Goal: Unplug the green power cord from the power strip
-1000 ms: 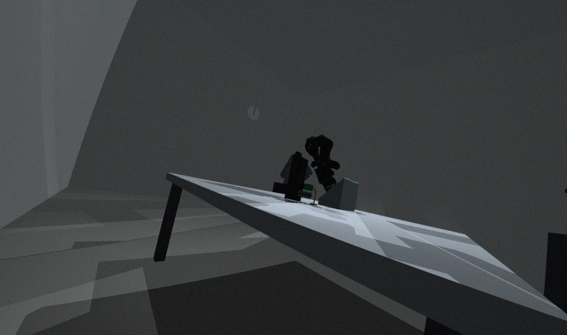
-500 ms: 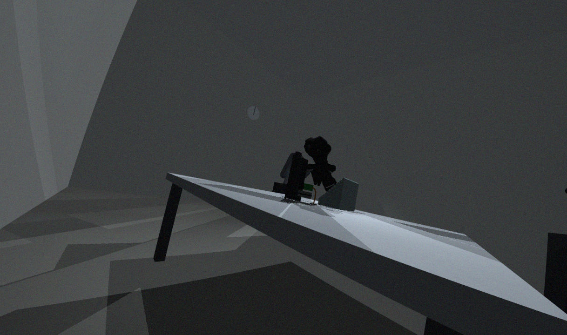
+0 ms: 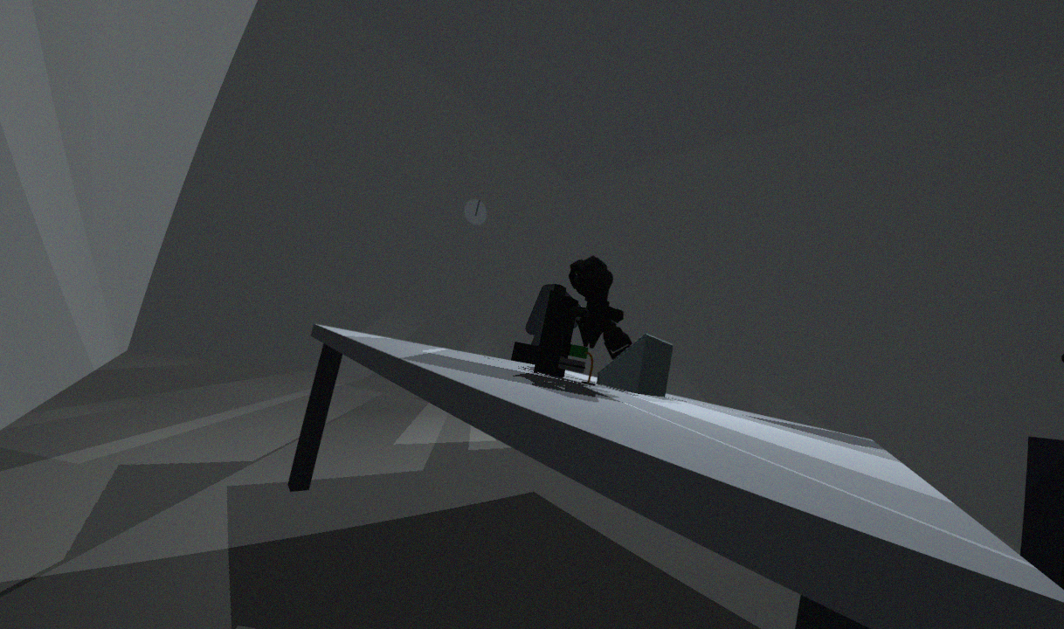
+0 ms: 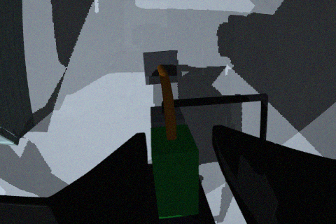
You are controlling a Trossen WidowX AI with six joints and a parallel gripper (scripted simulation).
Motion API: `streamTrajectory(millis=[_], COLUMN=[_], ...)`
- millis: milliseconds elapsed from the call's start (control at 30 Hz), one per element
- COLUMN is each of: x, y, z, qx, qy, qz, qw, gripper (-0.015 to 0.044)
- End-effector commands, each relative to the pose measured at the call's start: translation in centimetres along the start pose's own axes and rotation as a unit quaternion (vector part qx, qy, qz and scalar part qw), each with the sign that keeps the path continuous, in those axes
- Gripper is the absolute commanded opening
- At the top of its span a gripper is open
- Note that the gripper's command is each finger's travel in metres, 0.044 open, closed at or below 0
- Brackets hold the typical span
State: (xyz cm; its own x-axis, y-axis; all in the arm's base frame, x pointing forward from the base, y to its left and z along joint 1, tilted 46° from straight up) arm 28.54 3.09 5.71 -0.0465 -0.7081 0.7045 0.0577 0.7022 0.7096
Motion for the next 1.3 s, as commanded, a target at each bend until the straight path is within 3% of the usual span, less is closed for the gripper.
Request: streamTrajectory(millis=[0, 900, 1033, 1267], x=[0.9, 2.1, 2.1, 2.1], y=[0.0, -1.3, -1.0, -1.0], z=[0.1, 0.1, 0.0, 0.0], qx=[-0.001, -0.001, -0.001, -0.001], qy=[0.003, 0.003, 0.000, 0.000], qz=[0.002, 0.003, 0.001, 0.001], qw=[1.000, 1.000, 1.000, 1.000], gripper=[0.0160, 0.0160, 0.0055, 0.0008])
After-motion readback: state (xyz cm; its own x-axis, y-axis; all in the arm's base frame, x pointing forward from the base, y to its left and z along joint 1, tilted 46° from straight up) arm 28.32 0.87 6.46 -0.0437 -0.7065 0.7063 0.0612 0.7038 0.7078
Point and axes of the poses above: the point midway between the two fingers, 35 mm back from their tips, its own y axis back along the fingers, its own z axis across the jaws, x = y × z, the point moved 2 cm from there along y, back along the fingers, and after that the axes turned 3 degrees about -y, right-handed, at the moved point
